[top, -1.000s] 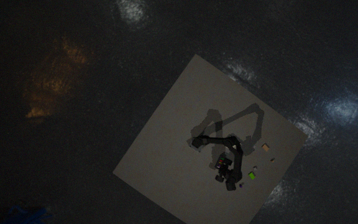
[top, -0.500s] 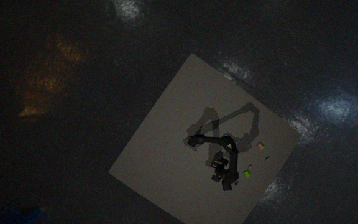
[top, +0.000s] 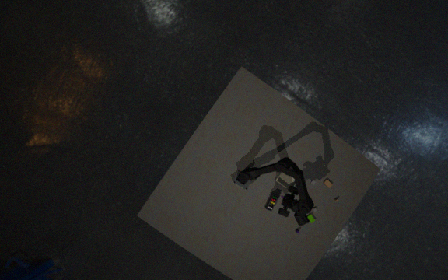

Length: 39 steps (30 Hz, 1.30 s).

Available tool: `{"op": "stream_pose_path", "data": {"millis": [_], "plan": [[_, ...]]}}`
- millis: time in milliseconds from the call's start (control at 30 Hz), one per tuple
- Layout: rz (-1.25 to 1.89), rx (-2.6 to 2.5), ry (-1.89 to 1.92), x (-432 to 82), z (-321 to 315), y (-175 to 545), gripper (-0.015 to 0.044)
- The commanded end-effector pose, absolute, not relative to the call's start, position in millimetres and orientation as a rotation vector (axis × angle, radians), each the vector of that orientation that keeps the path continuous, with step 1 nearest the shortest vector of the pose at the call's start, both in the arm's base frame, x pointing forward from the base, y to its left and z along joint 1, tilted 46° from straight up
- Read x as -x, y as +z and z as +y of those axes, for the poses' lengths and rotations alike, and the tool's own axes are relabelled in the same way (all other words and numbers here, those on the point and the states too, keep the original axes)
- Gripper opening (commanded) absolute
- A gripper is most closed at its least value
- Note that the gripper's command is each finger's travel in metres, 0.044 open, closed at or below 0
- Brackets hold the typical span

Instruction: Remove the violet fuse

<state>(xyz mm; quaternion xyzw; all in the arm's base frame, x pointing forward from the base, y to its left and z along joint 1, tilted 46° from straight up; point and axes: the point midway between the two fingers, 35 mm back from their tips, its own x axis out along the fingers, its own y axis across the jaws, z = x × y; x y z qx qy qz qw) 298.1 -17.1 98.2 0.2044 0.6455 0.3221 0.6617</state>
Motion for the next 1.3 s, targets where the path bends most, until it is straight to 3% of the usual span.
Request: {"op": "stream_pose_path", "data": {"millis": [0, 367, 1267], "plan": [[1.456, -0.466, 0.730, -297.0, 5.7, 121.1, 0.0000], [1.453, -0.480, 0.753, -280.5, 61.0, 173.6, 0.0000], [1.451, -0.481, 0.754, -279.1, 86.7, 148.6, 0.0000]]}}
